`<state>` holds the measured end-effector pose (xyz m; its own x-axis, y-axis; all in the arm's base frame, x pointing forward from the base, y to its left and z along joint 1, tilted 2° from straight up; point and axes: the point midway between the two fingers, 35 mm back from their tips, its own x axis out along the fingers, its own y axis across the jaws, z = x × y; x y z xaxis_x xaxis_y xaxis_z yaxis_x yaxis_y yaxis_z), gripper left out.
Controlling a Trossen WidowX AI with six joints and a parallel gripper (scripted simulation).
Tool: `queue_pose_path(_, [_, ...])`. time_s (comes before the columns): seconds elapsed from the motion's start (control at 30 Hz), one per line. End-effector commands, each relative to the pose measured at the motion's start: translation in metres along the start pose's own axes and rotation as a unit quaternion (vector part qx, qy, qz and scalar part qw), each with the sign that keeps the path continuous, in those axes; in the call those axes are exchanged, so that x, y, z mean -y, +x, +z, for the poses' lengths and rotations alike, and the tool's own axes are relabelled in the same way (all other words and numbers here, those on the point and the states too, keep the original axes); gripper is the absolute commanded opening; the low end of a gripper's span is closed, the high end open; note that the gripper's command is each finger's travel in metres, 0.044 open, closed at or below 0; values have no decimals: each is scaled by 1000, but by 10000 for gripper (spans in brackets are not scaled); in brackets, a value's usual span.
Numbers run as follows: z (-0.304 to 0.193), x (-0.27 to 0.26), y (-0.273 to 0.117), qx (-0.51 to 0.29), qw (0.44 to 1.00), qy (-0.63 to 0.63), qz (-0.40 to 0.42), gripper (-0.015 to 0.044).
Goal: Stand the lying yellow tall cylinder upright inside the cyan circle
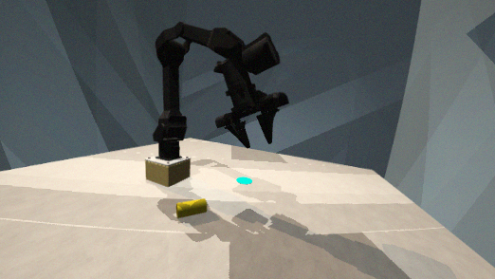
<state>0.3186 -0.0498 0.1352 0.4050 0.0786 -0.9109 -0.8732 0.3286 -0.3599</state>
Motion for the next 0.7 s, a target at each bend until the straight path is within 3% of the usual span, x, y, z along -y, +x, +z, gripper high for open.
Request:
queue_pose_path(0.0, [-24,-16,4,-31,998,42,34,309])
queue_pose_path(0.67, [-99,-84,-1,-133,958,196,163,309])
